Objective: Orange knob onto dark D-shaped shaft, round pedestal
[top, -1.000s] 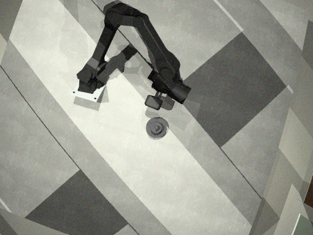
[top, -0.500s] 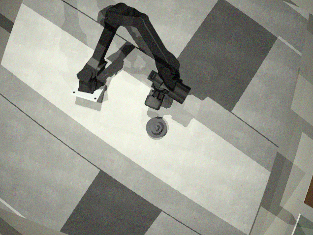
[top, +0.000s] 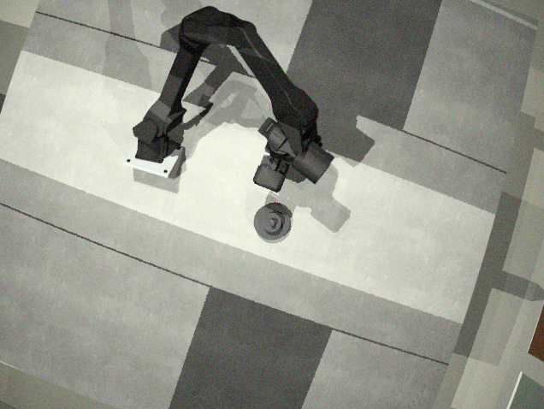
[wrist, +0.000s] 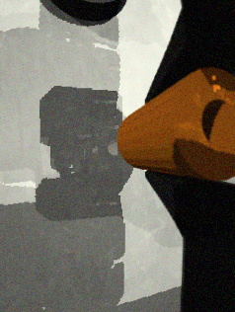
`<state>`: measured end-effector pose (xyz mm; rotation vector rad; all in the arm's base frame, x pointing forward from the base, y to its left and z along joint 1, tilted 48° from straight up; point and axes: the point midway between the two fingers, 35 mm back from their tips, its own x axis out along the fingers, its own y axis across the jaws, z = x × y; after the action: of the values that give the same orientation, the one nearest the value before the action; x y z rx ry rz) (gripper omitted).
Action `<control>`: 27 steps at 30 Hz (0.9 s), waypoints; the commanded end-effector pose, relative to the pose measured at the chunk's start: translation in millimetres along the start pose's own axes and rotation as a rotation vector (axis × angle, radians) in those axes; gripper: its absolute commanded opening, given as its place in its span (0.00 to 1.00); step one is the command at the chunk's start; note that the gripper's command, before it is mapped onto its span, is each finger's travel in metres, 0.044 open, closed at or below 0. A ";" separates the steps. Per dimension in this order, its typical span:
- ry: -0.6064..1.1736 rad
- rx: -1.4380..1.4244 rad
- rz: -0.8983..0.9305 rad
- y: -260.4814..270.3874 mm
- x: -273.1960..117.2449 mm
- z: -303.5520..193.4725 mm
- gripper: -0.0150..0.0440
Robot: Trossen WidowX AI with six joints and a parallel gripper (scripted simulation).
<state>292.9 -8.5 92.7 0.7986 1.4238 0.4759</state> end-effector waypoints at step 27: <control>-0.050 -0.028 -0.026 -23.7 -93.7 4.5 0.25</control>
<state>279.8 -85.6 144.7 0.7663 1.3795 0.4589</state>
